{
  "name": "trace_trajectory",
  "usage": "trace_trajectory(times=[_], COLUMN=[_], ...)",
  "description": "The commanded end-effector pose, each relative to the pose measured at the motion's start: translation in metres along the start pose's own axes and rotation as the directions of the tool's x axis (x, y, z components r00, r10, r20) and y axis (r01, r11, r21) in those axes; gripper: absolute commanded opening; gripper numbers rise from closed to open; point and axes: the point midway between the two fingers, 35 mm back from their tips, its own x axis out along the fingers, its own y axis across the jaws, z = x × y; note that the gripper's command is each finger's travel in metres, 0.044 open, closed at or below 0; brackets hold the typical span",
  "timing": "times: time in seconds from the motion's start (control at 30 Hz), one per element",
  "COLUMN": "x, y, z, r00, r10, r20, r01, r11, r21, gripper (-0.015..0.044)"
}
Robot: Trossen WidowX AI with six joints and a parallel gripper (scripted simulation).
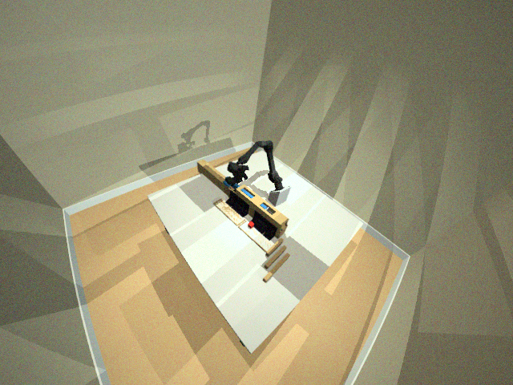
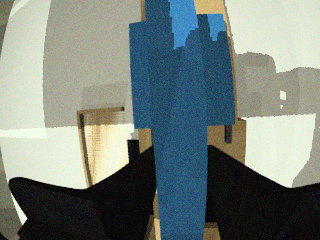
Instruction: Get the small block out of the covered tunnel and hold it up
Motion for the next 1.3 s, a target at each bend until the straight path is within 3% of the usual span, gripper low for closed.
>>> trace_trajectory(times=[0.0, 0.07, 0.1, 0.37, 0.63, 1.27], x=[-0.006, -0.007, 0.000, -0.004, -0.036, -0.013], y=[0.000, -0.001, 0.000, 0.002, 0.007, 0.006], z=[-0.042, -0.048, -0.002, -0.001, 0.009, 0.007], r00=[0.997, 0.997, 1.000, 1.000, 0.997, 0.997], r10=[0.023, 0.023, 0.000, 0.003, 0.023, 0.024], r20=[-0.078, -0.078, 0.016, 0.006, -0.069, -0.076], r01=[-0.028, -0.028, 0.000, -0.003, -0.027, -0.029], r11=[0.997, 0.997, 1.000, 1.000, 0.998, 0.997], r21=[-0.069, -0.070, 0.027, 0.017, -0.063, -0.070], gripper=[0.0000, 0.0000, 0.0026, 0.0236, 0.0440, 0.0440])
